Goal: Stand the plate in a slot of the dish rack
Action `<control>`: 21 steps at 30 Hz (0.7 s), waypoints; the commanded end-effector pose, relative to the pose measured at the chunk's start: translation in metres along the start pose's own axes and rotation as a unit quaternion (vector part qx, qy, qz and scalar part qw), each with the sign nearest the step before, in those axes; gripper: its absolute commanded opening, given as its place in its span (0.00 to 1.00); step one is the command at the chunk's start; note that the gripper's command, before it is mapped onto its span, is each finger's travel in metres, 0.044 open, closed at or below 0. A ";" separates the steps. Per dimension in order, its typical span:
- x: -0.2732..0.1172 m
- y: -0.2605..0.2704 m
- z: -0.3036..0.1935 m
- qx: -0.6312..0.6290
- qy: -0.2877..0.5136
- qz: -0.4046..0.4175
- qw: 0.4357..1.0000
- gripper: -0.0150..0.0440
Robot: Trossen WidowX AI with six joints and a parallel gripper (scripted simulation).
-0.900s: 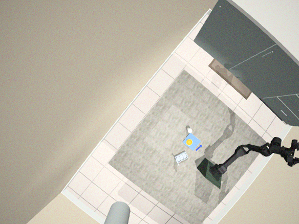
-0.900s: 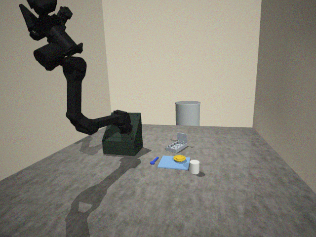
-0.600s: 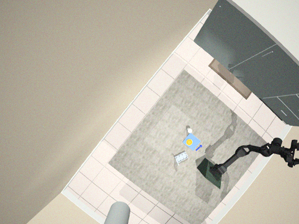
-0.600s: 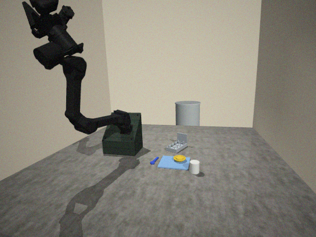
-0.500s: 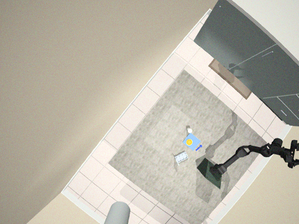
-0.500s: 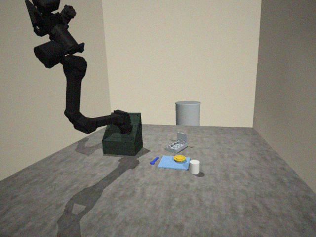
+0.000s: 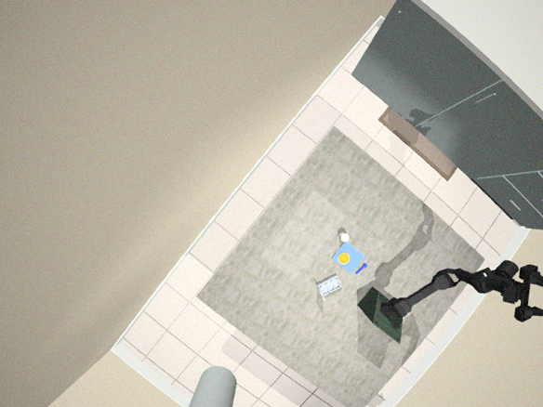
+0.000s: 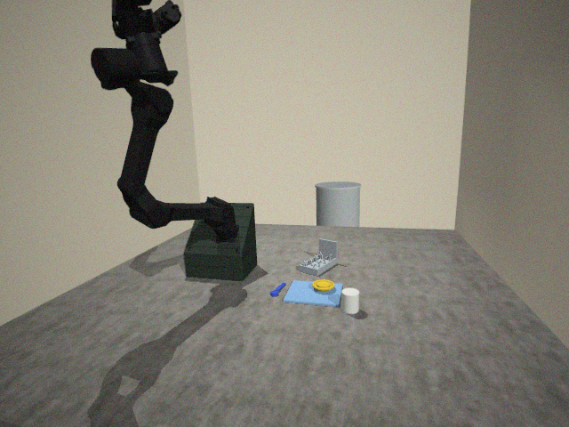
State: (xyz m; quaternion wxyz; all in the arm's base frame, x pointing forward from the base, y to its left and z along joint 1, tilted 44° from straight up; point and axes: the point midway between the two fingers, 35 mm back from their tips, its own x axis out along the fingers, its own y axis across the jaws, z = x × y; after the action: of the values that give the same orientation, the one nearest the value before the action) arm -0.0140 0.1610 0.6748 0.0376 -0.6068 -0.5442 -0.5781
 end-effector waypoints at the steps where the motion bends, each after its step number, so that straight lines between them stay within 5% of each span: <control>1: 0.002 -0.003 0.043 -0.035 -0.061 0.005 0.997 0.93; 21: -0.021 0.006 0.158 -0.178 -0.227 -0.004 0.958 0.93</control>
State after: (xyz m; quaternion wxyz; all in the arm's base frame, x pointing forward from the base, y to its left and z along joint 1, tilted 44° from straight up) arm 0.0781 0.2369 0.6274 -0.1615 -0.7034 -0.4407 -0.5338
